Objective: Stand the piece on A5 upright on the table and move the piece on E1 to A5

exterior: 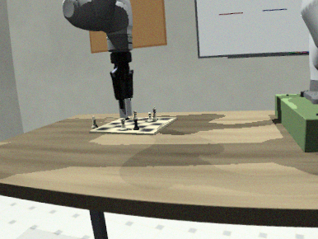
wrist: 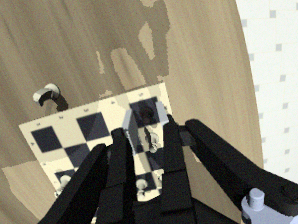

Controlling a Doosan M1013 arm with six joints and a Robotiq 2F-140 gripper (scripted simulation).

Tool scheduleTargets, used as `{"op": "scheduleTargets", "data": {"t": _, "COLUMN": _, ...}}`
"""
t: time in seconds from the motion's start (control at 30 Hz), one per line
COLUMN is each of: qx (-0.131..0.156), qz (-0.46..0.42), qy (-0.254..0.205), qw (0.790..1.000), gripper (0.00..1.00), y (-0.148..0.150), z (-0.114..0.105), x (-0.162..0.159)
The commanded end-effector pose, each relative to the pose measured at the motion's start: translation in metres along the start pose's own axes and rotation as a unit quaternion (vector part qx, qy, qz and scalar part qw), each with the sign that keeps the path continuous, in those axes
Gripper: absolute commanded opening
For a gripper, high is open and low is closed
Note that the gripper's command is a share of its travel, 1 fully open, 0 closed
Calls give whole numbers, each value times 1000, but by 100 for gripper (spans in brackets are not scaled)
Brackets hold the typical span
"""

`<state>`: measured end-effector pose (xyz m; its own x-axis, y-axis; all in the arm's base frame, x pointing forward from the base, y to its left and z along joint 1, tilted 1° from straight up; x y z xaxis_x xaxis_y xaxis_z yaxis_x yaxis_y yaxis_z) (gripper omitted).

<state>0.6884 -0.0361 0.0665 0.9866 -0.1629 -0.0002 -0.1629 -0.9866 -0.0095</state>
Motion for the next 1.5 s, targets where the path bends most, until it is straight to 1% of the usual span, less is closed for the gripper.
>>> {"op": "scheduleTargets", "data": {"t": 0.0, "qx": 0, "qz": 0, "qy": 0, "qw": 1000, "gripper": 20, "y": 0, "z": -3, "x": 0}}
{"op": "scheduleTargets", "data": {"t": 0.17, "qx": 0, "qz": 0, "qy": 0, "qw": 1000, "gripper": 20, "y": 0, "z": -17, "x": 0}}
{"op": "scheduleTargets", "data": {"t": 0.33, "qx": 0, "qz": 0, "qy": 0, "qw": 1000, "gripper": 20, "y": 0, "z": -42, "x": 0}}
{"op": "scheduleTargets", "data": {"t": 0.4, "qx": 0, "qz": 0, "qy": 0, "qw": 1000, "gripper": 20, "y": 0, "z": -42, "x": 0}}
{"op": "scheduleTargets", "data": {"t": 0.57, "qx": 0, "qz": 0, "qy": 0, "qw": 1000, "gripper": 20, "y": 0, "z": -69, "x": 0}}
{"op": "scheduleTargets", "data": {"t": 0.67, "qx": 0, "qz": 0, "qy": 0, "qw": 1000, "gripper": 20, "y": 0, "z": -81, "x": 0}}
{"op": "scheduleTargets", "data": {"t": 0.8, "qx": 0, "qz": 0, "qy": 0, "qw": 1000, "gripper": 20, "y": 0, "z": -89, "x": 0}}
{"op": "scheduleTargets", "data": {"t": 0.97, "qx": 0, "qz": 0, "qy": 0, "qw": 1000, "gripper": 20, "y": 0, "z": -90, "x": 0}}
{"op": "scheduleTargets", "data": {"t": 1.0, "qx": 0, "qz": 0, "qy": 0, "qw": 1000, "gripper": 100, "y": 0, "z": -90, "x": 0}}
{"op": "scheduleTargets", "data": {"t": 1.47, "qx": 0, "qz": 0, "qy": 0, "qw": 1000, "gripper": 100, "y": 0, "z": -90, "x": 0}}
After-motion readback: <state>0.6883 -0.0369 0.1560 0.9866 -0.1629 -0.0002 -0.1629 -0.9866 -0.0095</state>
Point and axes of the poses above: the point where the finger pads meet when closed, its own z axis out along the fingers, its own y axis across the jaws, x = y × z, the point moved 9 cm from there along -z, back along the fingers, and after that the axes turned 7 degrees about z, right-handed, at the moved point
